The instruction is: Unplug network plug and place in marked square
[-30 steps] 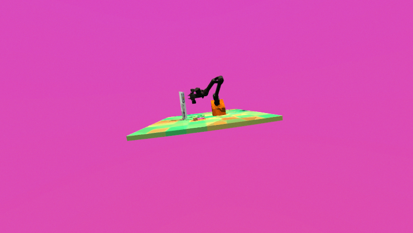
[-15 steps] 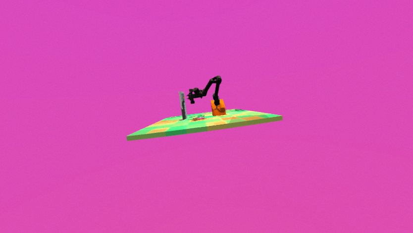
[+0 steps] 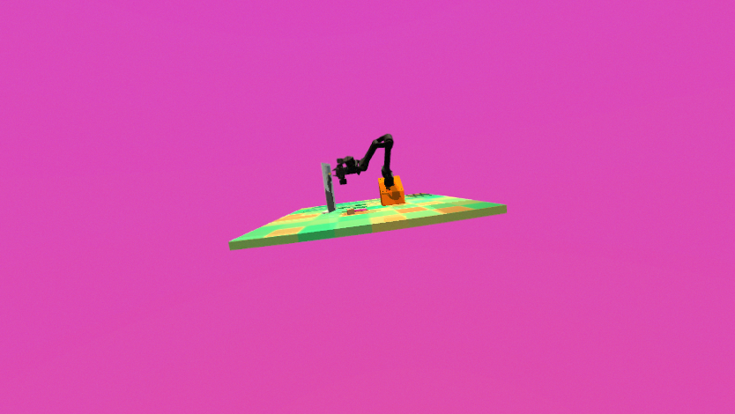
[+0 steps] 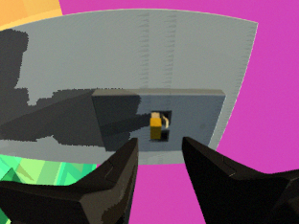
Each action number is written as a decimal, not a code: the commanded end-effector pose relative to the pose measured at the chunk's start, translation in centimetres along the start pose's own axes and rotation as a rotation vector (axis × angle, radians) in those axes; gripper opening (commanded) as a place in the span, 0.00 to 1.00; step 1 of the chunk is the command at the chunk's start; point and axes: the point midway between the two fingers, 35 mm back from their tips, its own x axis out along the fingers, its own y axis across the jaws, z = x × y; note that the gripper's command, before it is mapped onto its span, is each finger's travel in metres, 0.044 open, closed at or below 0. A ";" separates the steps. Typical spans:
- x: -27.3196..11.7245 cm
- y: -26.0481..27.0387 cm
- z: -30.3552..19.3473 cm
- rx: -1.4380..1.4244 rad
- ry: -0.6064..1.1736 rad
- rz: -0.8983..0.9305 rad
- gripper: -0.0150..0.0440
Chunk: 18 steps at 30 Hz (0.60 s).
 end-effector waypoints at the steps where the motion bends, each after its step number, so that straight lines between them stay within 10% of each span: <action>1: 0.6 0.0 0.2 -0.003 -0.005 0.000 0.52; 18: 2.3 0.1 0.5 -0.003 -0.006 0.000 0.51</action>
